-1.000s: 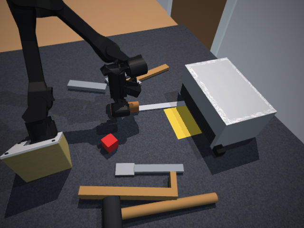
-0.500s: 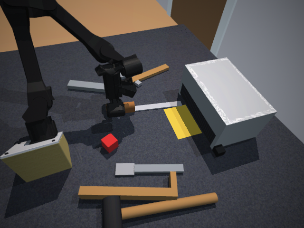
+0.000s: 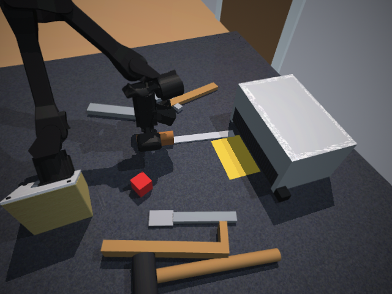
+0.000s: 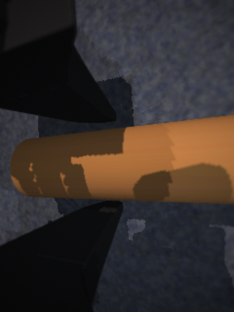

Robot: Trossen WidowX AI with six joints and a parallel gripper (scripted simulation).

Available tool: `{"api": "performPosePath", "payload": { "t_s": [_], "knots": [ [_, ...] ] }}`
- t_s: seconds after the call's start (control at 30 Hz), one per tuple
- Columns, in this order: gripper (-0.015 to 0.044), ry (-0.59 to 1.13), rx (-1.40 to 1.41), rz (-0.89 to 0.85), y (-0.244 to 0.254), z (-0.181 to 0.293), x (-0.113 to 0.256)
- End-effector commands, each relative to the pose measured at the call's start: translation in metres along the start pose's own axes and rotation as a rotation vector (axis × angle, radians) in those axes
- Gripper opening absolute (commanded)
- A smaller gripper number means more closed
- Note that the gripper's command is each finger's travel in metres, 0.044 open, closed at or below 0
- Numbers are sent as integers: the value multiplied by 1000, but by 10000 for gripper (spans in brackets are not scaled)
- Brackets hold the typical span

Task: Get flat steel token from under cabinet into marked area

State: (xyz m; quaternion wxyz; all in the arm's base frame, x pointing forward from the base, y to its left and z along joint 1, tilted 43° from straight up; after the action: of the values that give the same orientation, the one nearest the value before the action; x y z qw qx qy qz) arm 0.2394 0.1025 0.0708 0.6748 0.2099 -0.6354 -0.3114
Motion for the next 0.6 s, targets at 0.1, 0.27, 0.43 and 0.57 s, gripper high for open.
{"api": "performPosePath", "payload": {
  "t_s": [0.1, 0.27, 0.43, 0.57],
  "knots": [
    [270, 5, -3, 2, 0, 0, 2],
    [270, 5, -6, 2, -1, 1, 2],
    [270, 5, -3, 2, 0, 2, 0],
    [218, 4, -2, 1, 0, 1, 0]
  ]
}}
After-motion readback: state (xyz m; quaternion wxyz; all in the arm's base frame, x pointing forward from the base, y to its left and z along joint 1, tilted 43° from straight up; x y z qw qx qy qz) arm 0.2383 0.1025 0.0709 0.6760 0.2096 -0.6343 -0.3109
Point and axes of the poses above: the point midway between the two fingers, 35 mm back from their tips, its own x axis back along the fingers, its own y axis across the jaws, z = x × y, the point moved 4 cm from there along x, back along the fingers
